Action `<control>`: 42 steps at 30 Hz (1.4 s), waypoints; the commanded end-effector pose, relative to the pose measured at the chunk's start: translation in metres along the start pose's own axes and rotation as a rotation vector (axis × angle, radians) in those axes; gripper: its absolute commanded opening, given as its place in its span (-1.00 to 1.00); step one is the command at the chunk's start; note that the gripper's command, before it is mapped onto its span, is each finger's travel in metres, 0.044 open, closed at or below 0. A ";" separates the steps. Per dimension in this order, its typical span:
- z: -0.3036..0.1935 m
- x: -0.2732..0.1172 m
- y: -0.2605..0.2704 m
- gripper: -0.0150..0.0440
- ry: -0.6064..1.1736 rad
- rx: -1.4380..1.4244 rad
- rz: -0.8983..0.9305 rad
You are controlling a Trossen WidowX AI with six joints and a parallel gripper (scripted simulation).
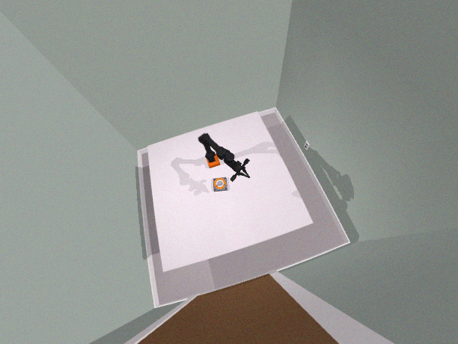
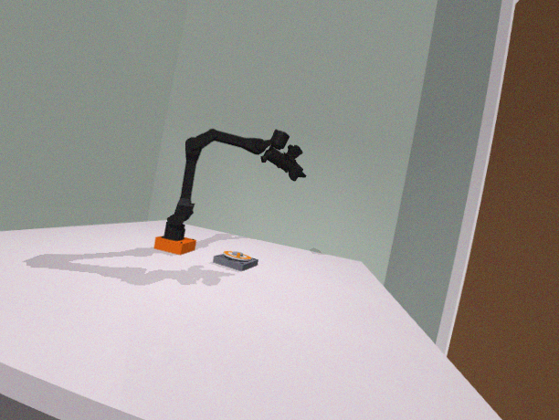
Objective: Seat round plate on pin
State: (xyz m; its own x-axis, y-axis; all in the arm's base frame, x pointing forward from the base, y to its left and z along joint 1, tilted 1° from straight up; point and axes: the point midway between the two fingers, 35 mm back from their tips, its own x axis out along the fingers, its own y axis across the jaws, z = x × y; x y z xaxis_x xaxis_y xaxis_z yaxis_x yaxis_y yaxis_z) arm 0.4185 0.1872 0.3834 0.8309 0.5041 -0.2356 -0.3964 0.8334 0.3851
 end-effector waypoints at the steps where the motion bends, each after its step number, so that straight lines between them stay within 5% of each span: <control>1: -0.043 0.003 -0.065 -0.49 0.160 -0.022 -0.174; 15: -0.173 -0.066 -0.215 -0.49 0.715 0.022 -0.551; 22: -0.248 -0.149 -0.257 -0.49 1.113 0.139 -0.650; 42: -0.288 -0.138 -0.276 -0.49 1.124 0.144 -0.651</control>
State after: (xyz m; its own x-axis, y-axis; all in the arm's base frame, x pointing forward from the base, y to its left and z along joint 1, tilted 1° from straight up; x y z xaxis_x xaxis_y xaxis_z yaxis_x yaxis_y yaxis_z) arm 0.3040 -0.0466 0.0739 0.0657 -0.0070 -0.9978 0.0603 0.9982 -0.0030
